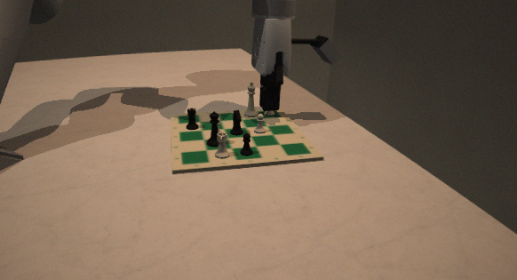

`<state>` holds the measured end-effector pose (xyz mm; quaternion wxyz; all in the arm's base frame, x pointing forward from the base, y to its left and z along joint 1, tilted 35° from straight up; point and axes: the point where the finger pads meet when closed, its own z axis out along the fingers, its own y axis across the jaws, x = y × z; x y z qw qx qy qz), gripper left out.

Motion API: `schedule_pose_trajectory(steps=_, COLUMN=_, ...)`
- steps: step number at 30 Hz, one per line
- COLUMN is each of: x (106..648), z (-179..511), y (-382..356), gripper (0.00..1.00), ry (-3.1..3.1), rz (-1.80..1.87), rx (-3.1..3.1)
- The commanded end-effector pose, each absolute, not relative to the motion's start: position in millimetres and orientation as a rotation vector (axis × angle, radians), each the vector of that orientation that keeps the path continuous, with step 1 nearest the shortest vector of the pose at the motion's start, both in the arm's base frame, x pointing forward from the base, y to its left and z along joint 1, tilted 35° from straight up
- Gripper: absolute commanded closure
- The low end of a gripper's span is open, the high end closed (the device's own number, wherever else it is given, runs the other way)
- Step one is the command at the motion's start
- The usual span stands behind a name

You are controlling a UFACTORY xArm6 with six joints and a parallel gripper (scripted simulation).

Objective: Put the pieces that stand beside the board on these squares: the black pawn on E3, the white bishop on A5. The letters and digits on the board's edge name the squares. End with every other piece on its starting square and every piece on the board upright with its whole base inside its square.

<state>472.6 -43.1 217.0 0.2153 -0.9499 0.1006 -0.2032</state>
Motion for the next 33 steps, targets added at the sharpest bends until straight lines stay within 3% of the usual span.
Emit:
schedule_pose_trajectory(steps=1, x=473.3, z=218.5, y=-43.7, gripper=1.00, ry=0.279, rz=-0.568, rx=-2.634)
schedule_pose_trajectory(steps=13, x=473.3, z=218.5, y=-43.7, gripper=1.00, ry=0.279, rz=-0.568, rx=-2.634)
schedule_pose_trajectory(steps=14, x=473.3, z=218.5, y=-43.7, gripper=0.93, ry=0.279, rz=-0.568, rx=-2.634)
schedule_pose_trajectory(steps=16, x=473.3, z=218.5, y=-43.7, gripper=0.93, ry=0.279, rz=-0.568, rx=-2.634)
schedule_pose_trajectory(steps=17, x=473.3, z=218.5, y=-43.7, gripper=0.85, ry=0.279, rz=-0.568, rx=-2.634)
schedule_pose_trajectory(steps=21, x=473.3, z=218.5, y=-43.7, gripper=0.85, ry=0.279, rz=-0.568, rx=-2.634)
schedule_pose_trajectory(steps=22, x=473.3, z=218.5, y=-43.7, gripper=0.78, ry=0.279, rz=-0.568, rx=-2.634)
schedule_pose_trajectory(steps=27, x=473.3, z=218.5, y=-43.7, gripper=0.70, ry=0.279, rz=-0.568, rx=-2.634)
schedule_pose_trajectory(steps=28, x=473.3, z=218.5, y=-43.7, gripper=0.63, ry=0.279, rz=-0.568, rx=-2.634)
schedule_pose_trajectory(steps=33, x=473.3, z=218.5, y=-43.7, gripper=0.63, ry=0.279, rz=-0.568, rx=-2.634)
